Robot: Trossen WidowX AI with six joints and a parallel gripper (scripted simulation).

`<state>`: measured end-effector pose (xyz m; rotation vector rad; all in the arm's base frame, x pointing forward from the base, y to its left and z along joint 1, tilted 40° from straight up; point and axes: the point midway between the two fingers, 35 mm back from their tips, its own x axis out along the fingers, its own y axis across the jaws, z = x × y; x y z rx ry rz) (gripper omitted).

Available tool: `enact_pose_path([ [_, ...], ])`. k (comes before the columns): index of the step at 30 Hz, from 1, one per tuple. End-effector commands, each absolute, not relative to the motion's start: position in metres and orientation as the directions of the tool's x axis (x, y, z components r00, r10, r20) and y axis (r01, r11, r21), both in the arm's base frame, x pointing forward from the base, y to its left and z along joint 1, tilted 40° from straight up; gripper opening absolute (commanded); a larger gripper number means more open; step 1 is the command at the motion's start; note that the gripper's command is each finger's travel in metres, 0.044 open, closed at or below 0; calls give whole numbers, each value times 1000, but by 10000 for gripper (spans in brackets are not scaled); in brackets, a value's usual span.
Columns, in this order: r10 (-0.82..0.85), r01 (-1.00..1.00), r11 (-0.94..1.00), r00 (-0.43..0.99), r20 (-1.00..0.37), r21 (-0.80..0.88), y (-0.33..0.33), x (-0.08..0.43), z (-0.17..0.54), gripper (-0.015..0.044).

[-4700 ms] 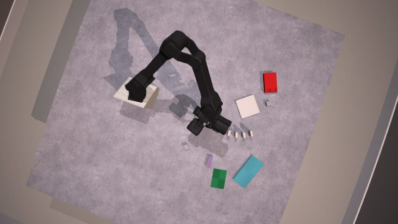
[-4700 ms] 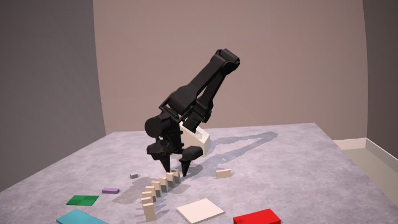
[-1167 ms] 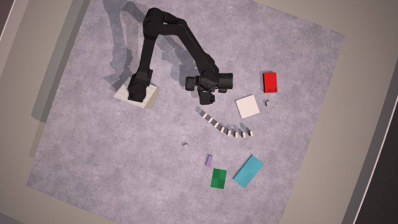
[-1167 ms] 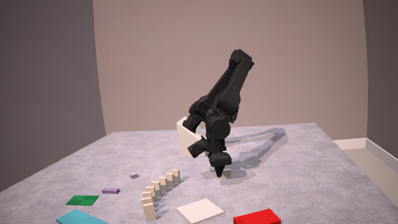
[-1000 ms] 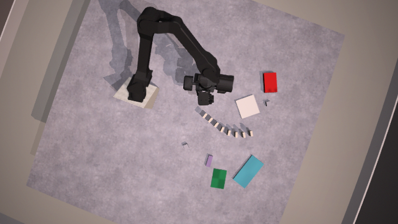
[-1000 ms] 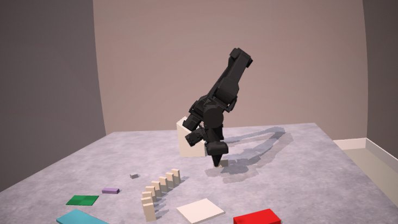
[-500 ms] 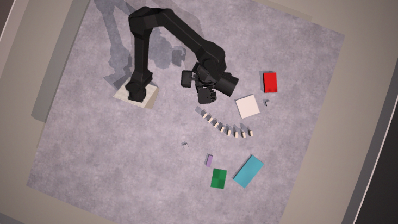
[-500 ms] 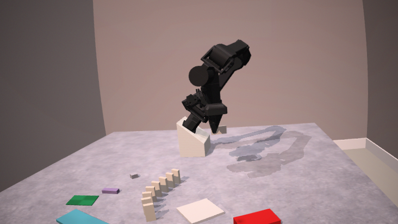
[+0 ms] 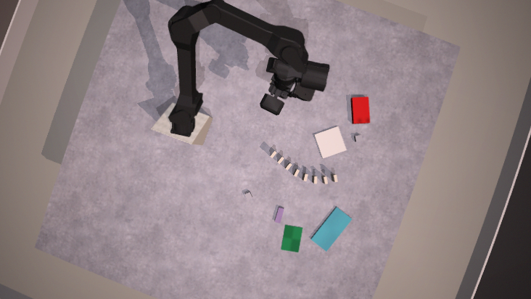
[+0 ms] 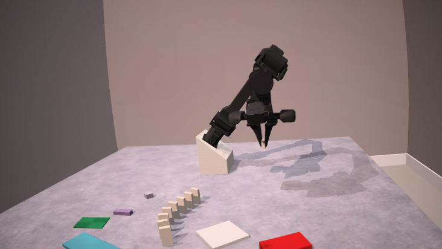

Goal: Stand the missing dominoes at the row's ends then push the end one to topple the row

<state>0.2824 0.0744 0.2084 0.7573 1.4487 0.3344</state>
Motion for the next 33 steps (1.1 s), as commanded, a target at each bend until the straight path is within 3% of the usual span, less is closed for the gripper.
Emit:
enact_pose_path([
  [1,636,-73,771,139,-759,633,90,282,226,29],
  [17,589,-134,808,184,-787,574,92,287,216,29],
  [33,421,-209,907,399,-815,366,106,311,180,29],
])
